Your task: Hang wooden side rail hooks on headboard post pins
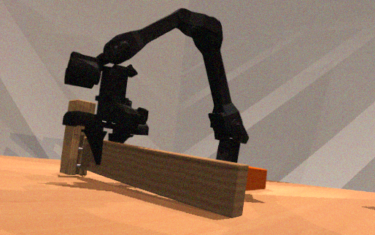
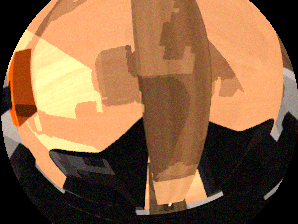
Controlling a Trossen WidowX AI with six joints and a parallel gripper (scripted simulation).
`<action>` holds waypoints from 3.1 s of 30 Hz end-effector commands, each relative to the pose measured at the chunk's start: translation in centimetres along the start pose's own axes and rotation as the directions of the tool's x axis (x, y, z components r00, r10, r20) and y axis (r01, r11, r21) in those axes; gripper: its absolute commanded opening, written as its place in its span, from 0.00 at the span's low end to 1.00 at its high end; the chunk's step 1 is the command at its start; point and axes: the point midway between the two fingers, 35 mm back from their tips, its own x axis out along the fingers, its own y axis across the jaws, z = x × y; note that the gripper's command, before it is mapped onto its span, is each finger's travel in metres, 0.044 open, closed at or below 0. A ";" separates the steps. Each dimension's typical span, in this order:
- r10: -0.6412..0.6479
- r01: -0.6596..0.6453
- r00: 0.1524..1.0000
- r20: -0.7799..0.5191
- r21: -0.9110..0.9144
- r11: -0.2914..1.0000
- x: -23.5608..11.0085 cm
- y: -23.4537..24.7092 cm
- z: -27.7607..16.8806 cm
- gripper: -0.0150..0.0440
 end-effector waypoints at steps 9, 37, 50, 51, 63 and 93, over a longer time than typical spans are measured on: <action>-0.007 0.007 1.000 -0.007 -0.005 1.000 -0.3 -0.2 -0.3 0.25; -0.007 0.007 1.000 -0.007 -0.005 1.000 -0.5 -0.4 -0.5 0.25; -0.007 0.007 1.000 -0.007 -0.005 1.000 -0.4 -0.3 -0.7 0.25; -0.007 0.007 1.000 -0.007 -0.005 1.000 -0.4 -0.3 -0.7 0.25; -0.007 0.007 1.000 -0.007 -0.005 1.000 -0.4 -0.4 -0.8 0.25; -0.007 0.007 1.000 -0.007 -0.005 1.000 -0.6 -0.3 -1.1 0.25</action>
